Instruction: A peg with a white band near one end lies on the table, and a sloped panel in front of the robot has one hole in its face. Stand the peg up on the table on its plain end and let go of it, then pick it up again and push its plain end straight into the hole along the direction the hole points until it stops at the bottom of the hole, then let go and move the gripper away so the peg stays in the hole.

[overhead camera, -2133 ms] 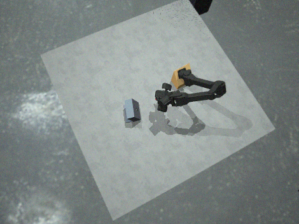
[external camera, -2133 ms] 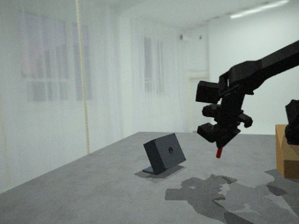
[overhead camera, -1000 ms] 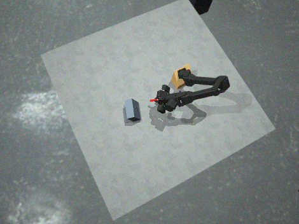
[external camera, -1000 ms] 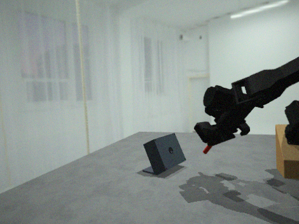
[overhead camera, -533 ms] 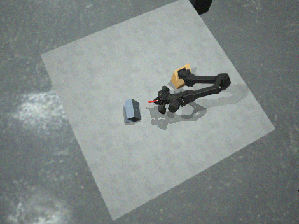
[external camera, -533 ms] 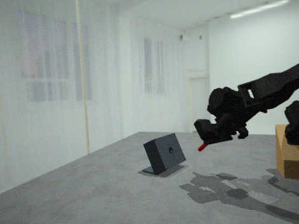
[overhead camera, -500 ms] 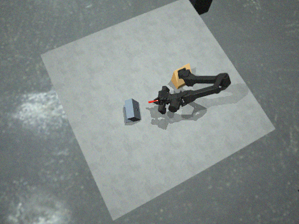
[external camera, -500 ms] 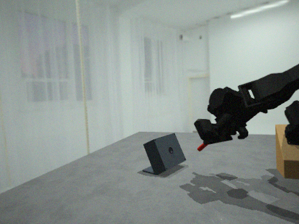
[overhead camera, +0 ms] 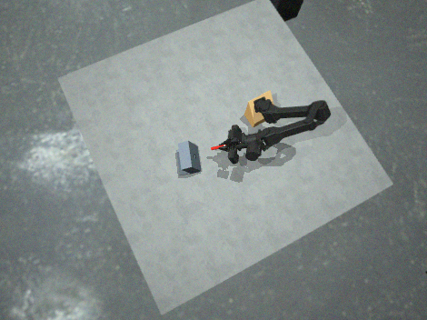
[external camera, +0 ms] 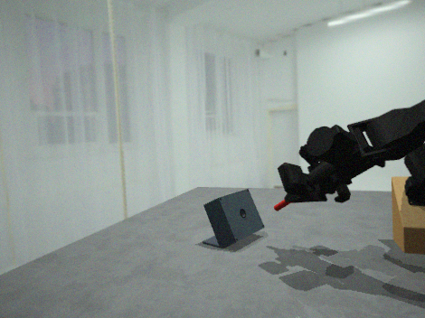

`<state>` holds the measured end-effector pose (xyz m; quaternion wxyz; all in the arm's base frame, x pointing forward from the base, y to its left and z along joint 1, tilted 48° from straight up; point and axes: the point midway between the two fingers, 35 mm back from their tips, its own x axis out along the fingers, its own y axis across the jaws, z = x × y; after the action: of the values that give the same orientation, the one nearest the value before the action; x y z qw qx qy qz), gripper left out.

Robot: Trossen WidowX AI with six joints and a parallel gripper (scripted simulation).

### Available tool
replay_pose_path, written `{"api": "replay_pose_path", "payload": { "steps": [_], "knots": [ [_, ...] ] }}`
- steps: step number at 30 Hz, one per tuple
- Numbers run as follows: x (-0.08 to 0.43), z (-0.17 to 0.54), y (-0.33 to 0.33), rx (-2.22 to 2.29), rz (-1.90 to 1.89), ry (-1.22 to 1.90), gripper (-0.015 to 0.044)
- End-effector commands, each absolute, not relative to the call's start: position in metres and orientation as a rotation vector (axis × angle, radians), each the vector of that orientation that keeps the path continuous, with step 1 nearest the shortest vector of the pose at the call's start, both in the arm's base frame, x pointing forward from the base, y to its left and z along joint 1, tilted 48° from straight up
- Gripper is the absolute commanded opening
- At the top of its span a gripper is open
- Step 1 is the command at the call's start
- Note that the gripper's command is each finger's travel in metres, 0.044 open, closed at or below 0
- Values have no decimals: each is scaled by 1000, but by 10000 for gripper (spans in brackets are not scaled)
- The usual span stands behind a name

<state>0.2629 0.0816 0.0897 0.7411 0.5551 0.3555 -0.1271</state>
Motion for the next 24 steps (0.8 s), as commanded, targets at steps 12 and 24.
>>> {"api": "replay_pose_path", "payload": {
  "steps": [12,24],
  "knots": [
    [274,88,83,1253,-279,737,0],
    [285,86,85,1282,-274,704,0]
  ]
}}
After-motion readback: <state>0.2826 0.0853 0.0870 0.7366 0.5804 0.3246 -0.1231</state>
